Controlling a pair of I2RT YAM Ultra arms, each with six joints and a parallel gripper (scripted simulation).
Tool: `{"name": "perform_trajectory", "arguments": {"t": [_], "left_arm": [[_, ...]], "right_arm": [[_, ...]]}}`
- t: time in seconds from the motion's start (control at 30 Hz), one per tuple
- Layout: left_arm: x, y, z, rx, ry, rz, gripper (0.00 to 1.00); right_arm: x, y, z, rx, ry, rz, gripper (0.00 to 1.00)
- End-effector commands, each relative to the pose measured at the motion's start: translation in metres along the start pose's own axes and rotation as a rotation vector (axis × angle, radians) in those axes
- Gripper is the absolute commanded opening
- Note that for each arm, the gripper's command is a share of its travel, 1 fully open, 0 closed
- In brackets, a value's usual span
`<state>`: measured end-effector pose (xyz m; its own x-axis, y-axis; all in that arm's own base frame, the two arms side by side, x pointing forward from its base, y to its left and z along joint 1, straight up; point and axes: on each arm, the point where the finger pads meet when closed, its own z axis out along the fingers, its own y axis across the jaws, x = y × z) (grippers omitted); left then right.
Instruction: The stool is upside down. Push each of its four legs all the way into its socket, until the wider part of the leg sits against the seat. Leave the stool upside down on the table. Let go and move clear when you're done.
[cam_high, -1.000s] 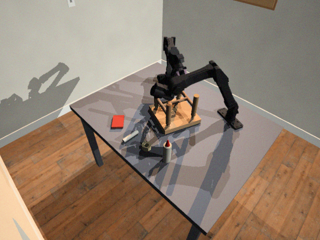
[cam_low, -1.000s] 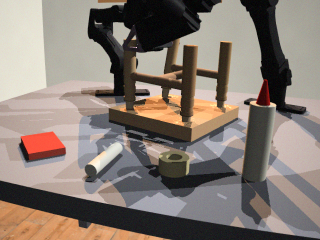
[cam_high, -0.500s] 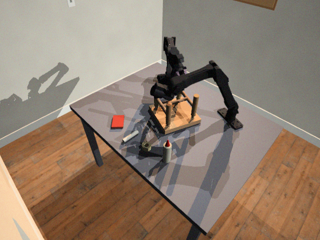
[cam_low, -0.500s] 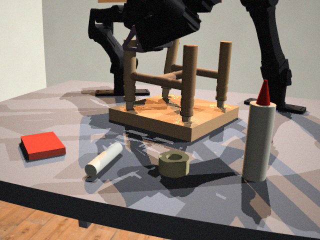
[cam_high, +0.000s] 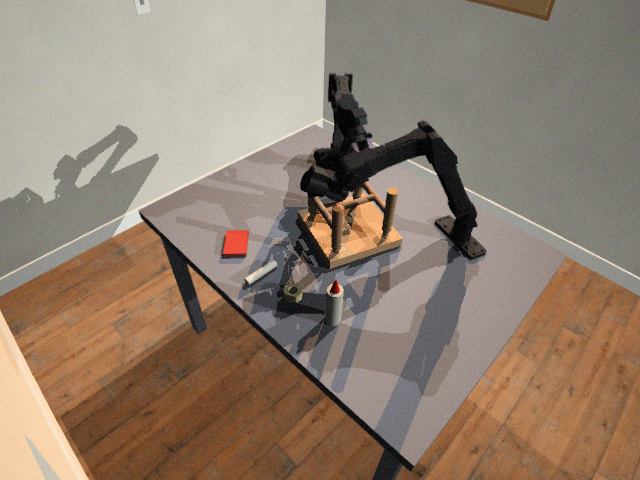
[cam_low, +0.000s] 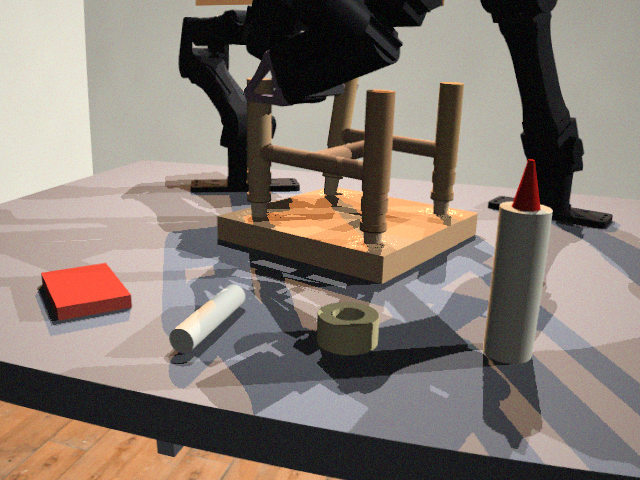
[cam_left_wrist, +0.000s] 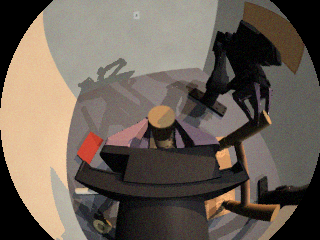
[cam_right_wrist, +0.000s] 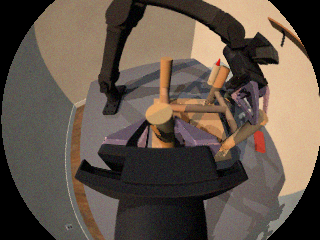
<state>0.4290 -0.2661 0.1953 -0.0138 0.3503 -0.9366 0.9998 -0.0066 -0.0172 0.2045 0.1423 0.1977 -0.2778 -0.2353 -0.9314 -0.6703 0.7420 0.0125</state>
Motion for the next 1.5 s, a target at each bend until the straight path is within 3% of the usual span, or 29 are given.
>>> {"name": "perform_trajectory", "arguments": {"t": [0.0, 1.17, 1.2, 1.47], "left_arm": [[-0.027, -0.062, 0.012, 0.19, -0.077, -0.116, 0.28], [-0.027, -0.058, 0.008, 0.186, -0.076, -0.119, 0.28], [-0.007, 0.003, 0.0, -0.016, -0.002, 0.028, 0.28], [-0.01, -0.011, 0.004, 0.024, -0.013, -0.003, 0.28]], "right_arm": [[-0.019, -0.062, -0.01, 0.287, -0.037, -0.009, 0.28], [-0.021, -0.078, -0.007, 0.202, -0.027, 0.009, 0.28], [-0.007, -0.012, -0.009, -0.091, -0.016, 0.114, 0.28], [-0.01, -0.024, -0.008, -0.041, -0.023, 0.11, 0.28]]}}
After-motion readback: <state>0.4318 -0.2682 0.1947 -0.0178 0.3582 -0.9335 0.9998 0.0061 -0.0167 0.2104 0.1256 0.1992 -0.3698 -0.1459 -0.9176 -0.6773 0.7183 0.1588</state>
